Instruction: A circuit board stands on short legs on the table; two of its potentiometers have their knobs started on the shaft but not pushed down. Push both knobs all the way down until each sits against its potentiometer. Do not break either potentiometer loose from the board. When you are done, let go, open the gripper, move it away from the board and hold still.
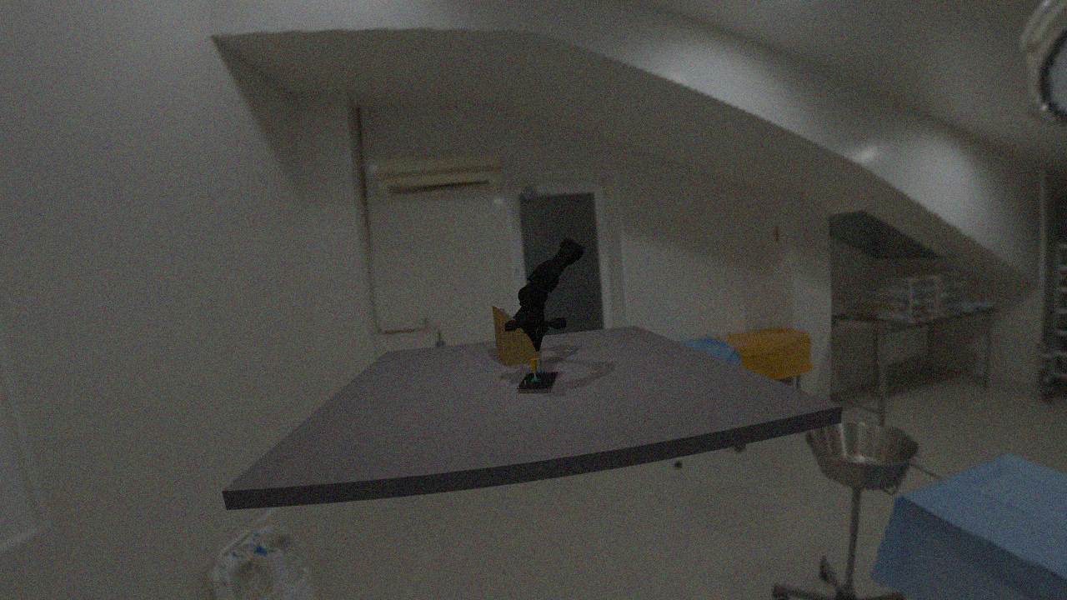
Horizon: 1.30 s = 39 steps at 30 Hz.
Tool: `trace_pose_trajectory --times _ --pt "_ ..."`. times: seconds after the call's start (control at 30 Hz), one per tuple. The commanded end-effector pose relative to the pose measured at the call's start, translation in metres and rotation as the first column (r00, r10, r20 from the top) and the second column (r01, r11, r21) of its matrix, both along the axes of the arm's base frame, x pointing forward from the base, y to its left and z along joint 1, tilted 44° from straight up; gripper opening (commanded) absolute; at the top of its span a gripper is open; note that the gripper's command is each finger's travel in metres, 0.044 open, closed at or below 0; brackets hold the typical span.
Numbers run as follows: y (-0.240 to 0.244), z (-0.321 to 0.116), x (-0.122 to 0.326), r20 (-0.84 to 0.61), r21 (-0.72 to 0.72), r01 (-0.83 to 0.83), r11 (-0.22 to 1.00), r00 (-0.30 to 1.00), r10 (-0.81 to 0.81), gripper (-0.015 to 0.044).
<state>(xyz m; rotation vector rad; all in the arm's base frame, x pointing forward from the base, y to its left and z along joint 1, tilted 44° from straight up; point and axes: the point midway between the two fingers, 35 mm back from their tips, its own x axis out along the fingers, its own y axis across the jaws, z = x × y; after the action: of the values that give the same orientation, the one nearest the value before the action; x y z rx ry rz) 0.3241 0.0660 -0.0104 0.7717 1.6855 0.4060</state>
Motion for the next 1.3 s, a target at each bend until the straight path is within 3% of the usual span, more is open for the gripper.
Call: trace_pose_trajectory --times 0.0,1.27 --pt "0.006 -0.004 -0.003 -0.009 0.007 0.0 1.0 1.0 0.0 0.0" --pt "0.018 -0.016 -0.005 -0.009 0.008 0.0 1.0 1.0 0.0 0.0"
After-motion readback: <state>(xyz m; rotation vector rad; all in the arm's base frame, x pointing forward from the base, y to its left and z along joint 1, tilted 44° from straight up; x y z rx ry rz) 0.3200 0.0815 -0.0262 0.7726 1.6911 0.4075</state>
